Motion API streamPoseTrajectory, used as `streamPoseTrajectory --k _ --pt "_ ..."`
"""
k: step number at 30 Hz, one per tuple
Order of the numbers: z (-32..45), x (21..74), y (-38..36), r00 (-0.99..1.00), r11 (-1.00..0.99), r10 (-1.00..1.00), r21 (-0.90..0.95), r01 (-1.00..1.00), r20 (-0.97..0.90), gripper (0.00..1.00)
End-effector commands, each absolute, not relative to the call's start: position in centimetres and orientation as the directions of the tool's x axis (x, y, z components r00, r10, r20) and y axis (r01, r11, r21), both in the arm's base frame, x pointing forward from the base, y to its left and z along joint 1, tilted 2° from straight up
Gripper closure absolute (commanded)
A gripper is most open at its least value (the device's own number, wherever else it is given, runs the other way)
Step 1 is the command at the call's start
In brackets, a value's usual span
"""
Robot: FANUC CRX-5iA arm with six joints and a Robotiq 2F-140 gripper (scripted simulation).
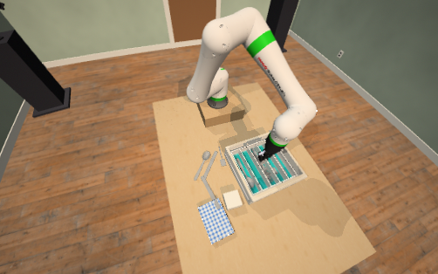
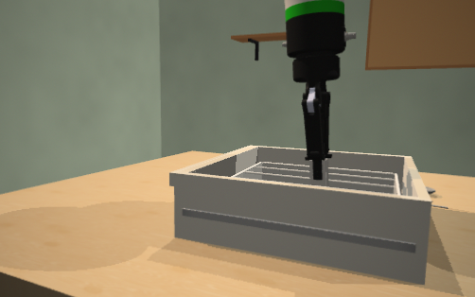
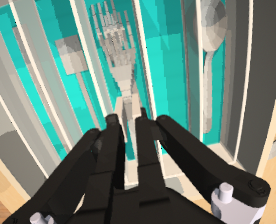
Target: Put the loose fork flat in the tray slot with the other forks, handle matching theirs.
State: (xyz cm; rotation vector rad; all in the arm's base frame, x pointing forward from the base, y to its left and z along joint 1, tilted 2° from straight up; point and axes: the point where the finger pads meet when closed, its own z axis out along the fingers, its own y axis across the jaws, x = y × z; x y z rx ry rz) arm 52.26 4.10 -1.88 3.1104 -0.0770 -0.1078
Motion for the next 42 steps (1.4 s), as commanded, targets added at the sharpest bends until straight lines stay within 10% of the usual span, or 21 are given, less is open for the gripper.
streamPoseTrajectory --k 1,42 --pt "-2.21 52.29 4.09 0.996 -0.998 -0.050 0.030 -0.048 -0.068 0.98" --pt "-2.50 52.30 4.08 0.996 -0.998 -0.050 0.030 -0.048 -0.068 0.86"
